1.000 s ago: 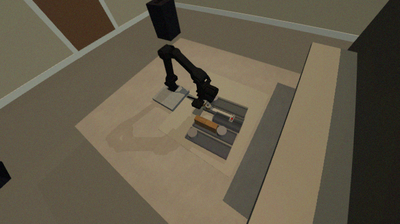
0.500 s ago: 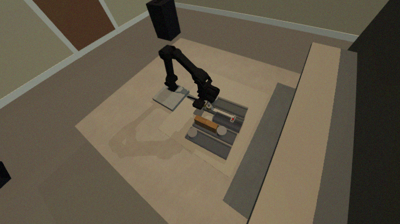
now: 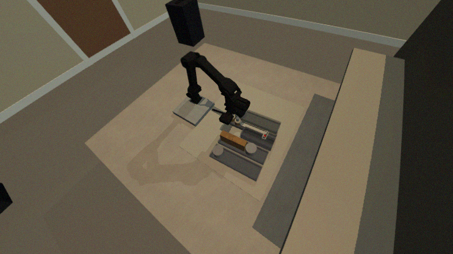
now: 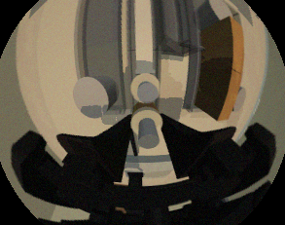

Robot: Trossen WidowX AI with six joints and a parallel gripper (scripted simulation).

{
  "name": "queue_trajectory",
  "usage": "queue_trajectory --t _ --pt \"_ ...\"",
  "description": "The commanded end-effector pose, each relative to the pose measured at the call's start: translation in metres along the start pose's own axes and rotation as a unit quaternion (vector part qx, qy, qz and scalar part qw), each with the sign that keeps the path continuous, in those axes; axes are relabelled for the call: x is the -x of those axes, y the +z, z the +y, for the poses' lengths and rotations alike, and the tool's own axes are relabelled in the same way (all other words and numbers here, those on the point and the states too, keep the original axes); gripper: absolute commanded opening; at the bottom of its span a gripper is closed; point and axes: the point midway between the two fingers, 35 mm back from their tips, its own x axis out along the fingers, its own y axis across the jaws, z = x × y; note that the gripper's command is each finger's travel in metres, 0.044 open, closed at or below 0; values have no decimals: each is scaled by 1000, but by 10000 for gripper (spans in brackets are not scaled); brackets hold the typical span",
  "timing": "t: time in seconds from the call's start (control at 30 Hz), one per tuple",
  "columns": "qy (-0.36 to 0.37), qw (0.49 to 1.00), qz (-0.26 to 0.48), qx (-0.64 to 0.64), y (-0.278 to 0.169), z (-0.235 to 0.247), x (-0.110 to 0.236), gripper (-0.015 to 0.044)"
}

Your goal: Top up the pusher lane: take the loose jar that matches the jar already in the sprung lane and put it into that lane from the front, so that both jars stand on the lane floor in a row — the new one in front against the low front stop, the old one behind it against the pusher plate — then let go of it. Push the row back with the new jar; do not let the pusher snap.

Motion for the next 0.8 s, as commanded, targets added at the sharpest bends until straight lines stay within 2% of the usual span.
queue_trajectory --t 0.0,0.77 --pt "-1 1000 -7 -1 7 0 0 0" --pt "-1 1000 -7 -1 18 0 1 0"
